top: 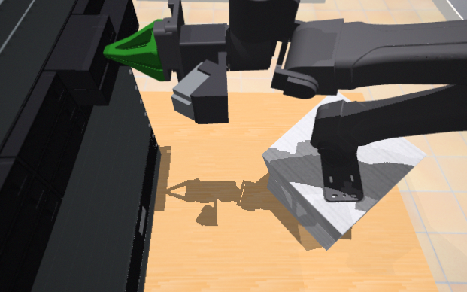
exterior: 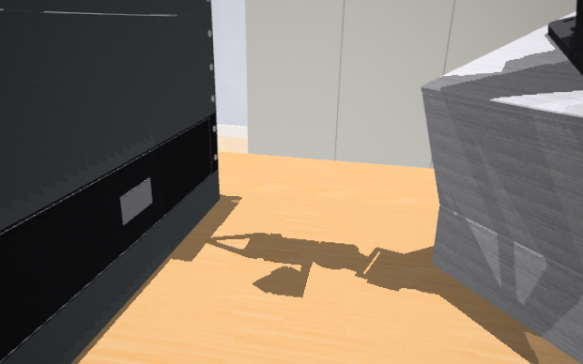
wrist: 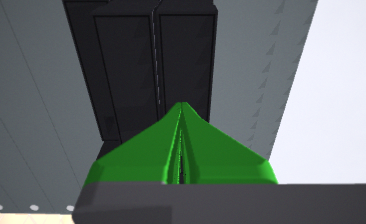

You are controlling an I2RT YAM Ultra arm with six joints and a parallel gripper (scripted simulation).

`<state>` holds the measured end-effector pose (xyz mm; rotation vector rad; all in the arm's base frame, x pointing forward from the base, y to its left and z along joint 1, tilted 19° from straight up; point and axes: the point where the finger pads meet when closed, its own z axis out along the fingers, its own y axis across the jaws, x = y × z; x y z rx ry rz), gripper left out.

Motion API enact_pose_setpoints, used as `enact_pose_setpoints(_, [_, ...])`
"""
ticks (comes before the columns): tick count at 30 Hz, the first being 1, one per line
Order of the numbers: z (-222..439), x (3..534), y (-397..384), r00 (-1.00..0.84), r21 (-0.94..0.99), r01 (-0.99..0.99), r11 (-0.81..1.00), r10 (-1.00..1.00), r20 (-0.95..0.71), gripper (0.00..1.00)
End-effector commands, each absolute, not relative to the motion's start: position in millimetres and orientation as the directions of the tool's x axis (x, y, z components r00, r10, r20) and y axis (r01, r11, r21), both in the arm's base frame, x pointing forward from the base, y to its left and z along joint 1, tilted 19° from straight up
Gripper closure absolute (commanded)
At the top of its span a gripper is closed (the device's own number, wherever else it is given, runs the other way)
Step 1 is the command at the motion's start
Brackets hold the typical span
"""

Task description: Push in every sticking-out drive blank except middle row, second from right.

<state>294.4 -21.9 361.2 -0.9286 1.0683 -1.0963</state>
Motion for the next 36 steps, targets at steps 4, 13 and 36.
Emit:
enact_pose_setpoints(4, [378.2,296.7,-22.3,0.109,-0.943,0.26,0.208,-0.977,-0.186,1.0])
enact_pose_setpoints(13, [379.9,304.6,-24.3,0.103,-0.945,0.252,0.211,-0.976,-0.191,1.0])
enact_pose_setpoints(36, [387.4,313.0,-24.8,0.103,-0.942,0.261,0.209,-0.977,-0.187,1.0])
